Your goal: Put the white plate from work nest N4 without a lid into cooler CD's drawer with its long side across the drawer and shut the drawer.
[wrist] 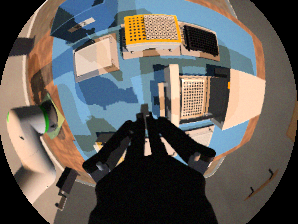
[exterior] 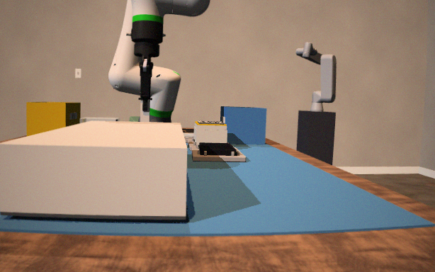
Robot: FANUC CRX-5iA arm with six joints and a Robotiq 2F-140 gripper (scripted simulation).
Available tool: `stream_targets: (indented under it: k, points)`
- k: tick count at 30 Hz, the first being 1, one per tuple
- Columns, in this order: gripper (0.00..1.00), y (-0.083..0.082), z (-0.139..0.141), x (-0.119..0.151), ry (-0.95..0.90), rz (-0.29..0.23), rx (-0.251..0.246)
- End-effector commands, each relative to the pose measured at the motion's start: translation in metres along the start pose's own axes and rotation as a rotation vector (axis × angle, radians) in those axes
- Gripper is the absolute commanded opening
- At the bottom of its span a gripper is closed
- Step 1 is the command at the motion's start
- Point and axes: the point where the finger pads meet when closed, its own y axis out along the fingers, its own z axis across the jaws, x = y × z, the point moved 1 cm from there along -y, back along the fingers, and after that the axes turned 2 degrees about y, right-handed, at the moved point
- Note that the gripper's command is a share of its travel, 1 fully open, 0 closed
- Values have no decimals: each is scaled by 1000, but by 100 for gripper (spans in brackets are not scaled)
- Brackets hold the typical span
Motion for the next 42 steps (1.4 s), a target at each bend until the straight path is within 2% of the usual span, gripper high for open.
stream_targets:
  k: [1, 42]
  points:
    - [0, 5, 0, 0, 0, 0, 0]
    - [0, 54, 0, 0, 0, 0, 0]
